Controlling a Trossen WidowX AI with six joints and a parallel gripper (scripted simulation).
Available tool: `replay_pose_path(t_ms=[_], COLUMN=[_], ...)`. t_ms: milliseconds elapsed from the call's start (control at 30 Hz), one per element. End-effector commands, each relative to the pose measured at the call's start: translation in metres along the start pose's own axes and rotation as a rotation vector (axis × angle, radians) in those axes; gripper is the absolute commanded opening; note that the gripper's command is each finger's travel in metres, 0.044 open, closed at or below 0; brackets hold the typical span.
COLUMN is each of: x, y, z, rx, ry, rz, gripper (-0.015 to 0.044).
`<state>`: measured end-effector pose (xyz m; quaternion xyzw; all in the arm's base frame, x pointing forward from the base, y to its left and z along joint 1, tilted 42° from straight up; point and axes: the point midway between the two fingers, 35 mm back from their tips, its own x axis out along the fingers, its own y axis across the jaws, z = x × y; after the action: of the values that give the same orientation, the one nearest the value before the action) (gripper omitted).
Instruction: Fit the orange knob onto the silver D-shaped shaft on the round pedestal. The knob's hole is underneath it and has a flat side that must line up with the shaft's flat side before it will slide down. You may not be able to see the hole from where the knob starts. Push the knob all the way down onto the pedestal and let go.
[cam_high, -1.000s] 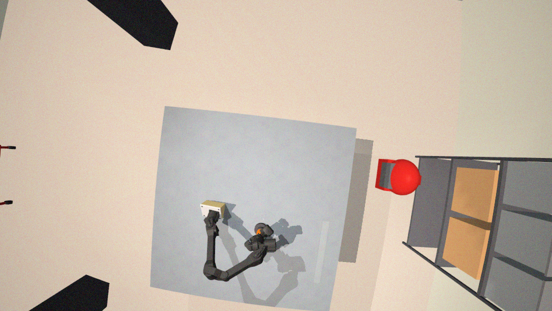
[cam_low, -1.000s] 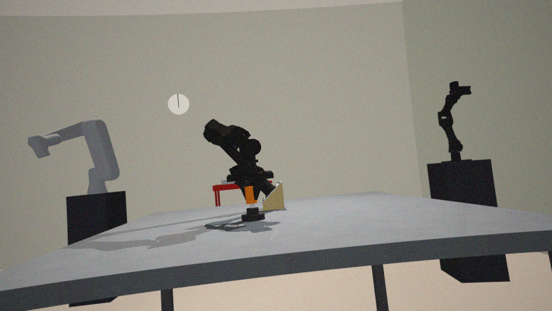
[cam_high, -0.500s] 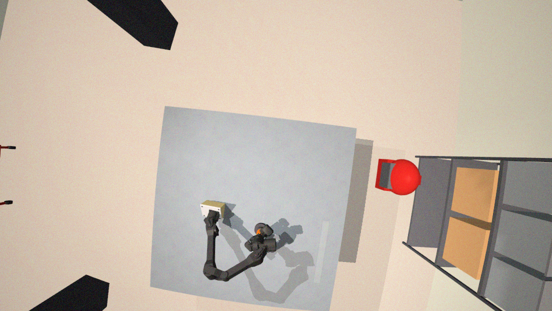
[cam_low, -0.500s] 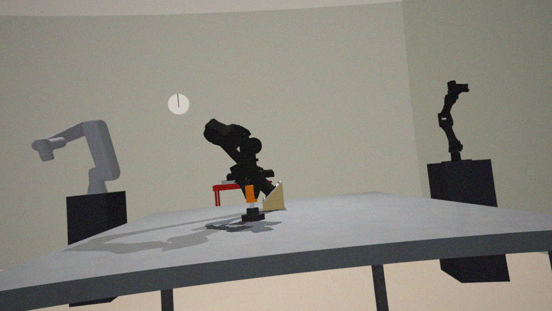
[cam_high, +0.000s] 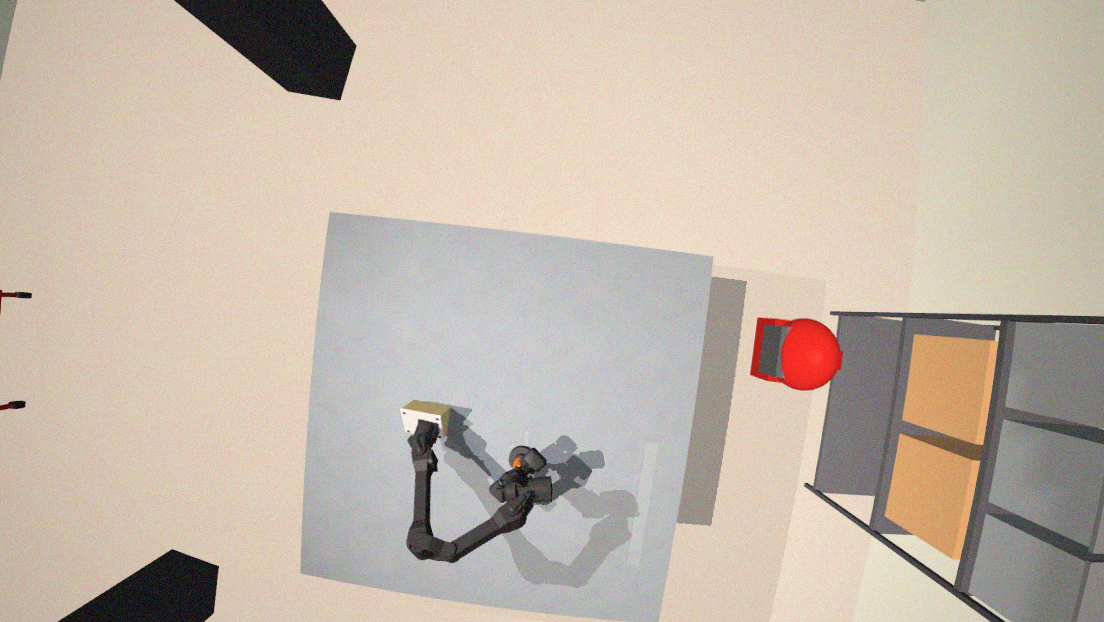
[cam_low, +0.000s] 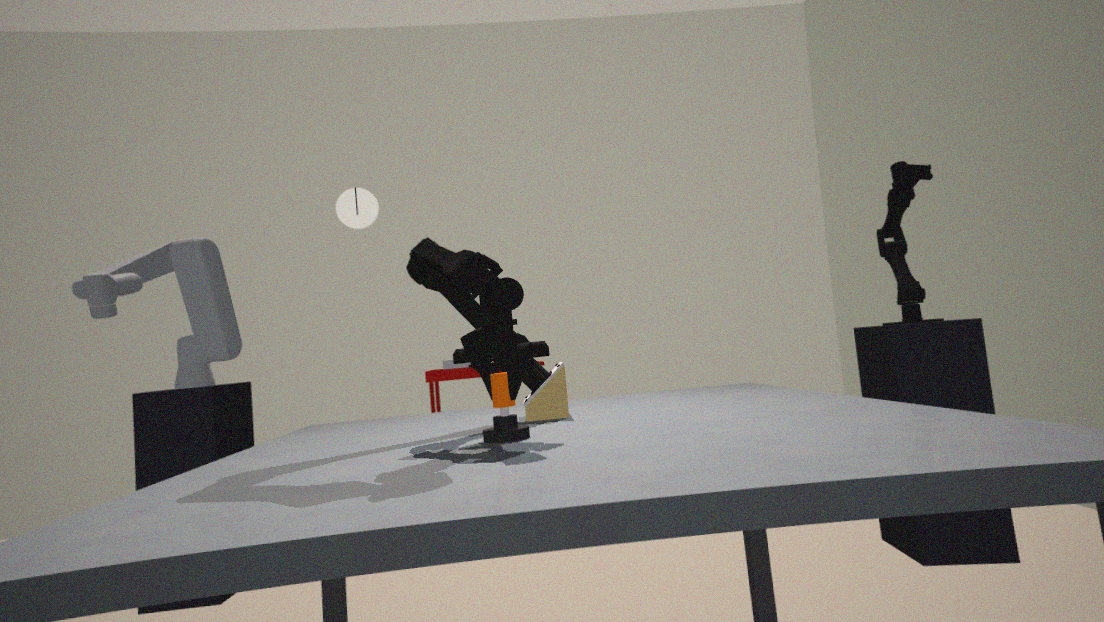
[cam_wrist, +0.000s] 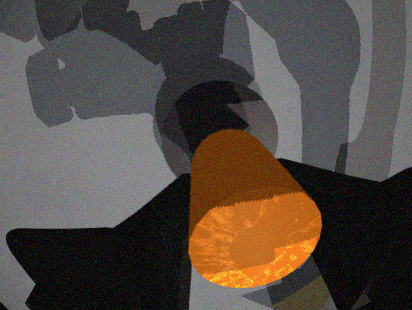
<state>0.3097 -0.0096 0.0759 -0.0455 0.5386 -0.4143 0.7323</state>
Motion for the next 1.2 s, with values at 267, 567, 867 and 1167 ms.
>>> replay_pose_path(t_ms=[267,567,867,1167], x=[0.002,0.006,0.013,0.018], y=[-0.001,-0.001,0.0,0.001], z=[0.0,0.0,0.0,-0.001], rx=[-0.002,0.0,0.0,0.001], ry=[-0.003,-0.003,-0.003,-0.003], rz=[0.0,0.0,0.0,0.0], gripper=[0.0,0.0,0.0,0.0])
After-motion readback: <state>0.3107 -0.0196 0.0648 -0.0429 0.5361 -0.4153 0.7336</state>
